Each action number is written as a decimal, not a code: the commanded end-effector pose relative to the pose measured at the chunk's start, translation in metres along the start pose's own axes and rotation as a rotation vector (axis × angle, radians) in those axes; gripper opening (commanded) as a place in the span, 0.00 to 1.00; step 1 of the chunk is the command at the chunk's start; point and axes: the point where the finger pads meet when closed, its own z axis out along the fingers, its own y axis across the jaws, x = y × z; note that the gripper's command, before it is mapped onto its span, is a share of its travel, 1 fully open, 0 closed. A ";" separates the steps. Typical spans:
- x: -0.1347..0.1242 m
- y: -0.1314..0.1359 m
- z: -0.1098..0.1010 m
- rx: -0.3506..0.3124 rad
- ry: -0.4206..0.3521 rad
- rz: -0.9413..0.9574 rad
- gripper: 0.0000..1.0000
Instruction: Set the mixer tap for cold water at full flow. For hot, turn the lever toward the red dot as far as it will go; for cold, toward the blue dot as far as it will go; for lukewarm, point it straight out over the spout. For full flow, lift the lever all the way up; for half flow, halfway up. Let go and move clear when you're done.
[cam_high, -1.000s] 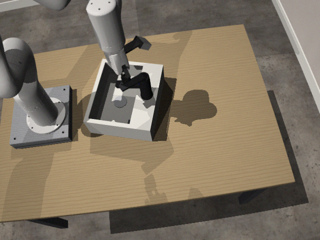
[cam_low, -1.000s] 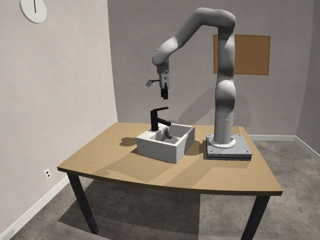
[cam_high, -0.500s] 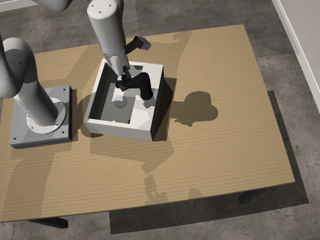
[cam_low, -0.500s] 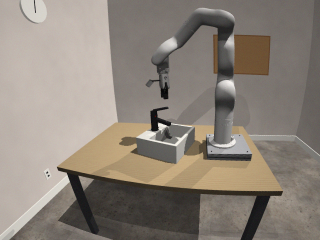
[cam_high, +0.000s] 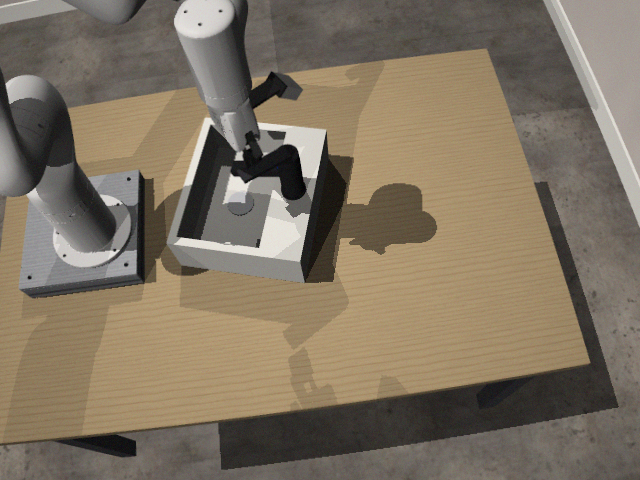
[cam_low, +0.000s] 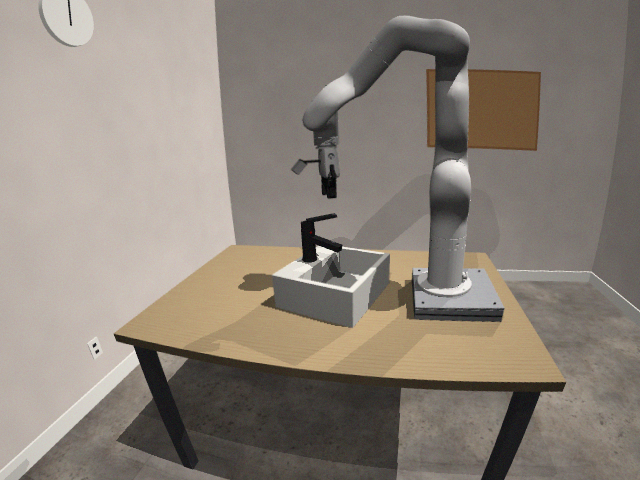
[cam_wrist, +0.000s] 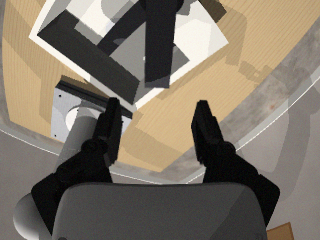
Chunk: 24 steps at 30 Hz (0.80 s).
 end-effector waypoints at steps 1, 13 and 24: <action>0.001 0.000 -0.001 -0.001 0.002 0.000 0.68; 0.001 0.000 0.006 -0.001 0.002 0.000 0.68; 0.000 0.001 0.018 -0.001 0.002 0.000 0.68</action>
